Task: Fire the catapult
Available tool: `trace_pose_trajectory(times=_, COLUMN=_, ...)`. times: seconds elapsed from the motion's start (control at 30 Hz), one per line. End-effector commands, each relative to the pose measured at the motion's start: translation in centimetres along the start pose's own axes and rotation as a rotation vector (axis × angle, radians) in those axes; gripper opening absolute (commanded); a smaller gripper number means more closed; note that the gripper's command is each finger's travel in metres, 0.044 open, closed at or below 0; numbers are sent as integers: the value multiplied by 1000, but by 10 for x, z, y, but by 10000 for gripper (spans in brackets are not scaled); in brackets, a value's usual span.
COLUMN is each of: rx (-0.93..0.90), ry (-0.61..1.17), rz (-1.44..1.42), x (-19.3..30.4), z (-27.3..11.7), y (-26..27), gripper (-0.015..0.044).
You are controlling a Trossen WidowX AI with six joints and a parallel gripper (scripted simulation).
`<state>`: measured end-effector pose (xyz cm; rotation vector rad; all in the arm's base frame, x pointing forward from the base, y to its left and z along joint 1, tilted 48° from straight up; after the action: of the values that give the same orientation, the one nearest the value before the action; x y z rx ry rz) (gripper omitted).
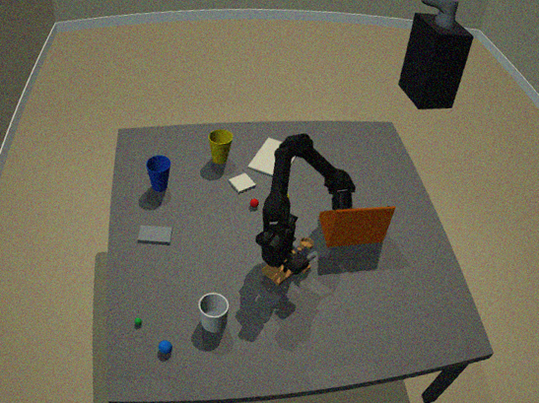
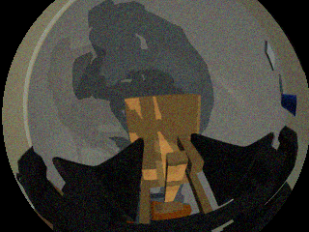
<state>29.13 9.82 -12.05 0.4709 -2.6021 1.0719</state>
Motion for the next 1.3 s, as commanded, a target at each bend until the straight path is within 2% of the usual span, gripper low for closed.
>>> trace_pose_trajectory(times=0.0, rx=6, ry=-2, rz=-8, x=1, z=7, y=0, gripper=0)
trace_pose_trajectory(times=0.4, rx=1, ry=1, rz=-1, x=1, z=11, y=0, gripper=0)
trace_pose_trajectory(times=0.87, rx=1, ry=1, rz=-1, x=1, z=11, y=0, gripper=368)
trace_pose_trajectory(times=0.97, rx=-1, ry=-1, rz=-2, x=-3, z=-12, y=0, gripper=440)
trace_pose_trajectory(times=1.13, rx=-2, ry=0, rz=-5, x=0, z=-86, y=2, gripper=440)
trace_pose_trajectory(times=1.23, rx=-2, ry=0, rz=-5, x=1, z=-89, y=2, gripper=440)
trace_pose_trajectory(times=1.27, rx=4, ry=-11, rz=-13, x=-2, z=-74, y=4, gripper=440)
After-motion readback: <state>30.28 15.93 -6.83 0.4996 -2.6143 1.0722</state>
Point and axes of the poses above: the point midway between the two fingers, 35 mm back from their tips, its own z axis out along the fingers, its own y axis across the jaws, x = y × z, the point moved 4 cm from there along -z, back along the fingers, and after that the axes turned 3 degrees about z, right-handed, at the moved point
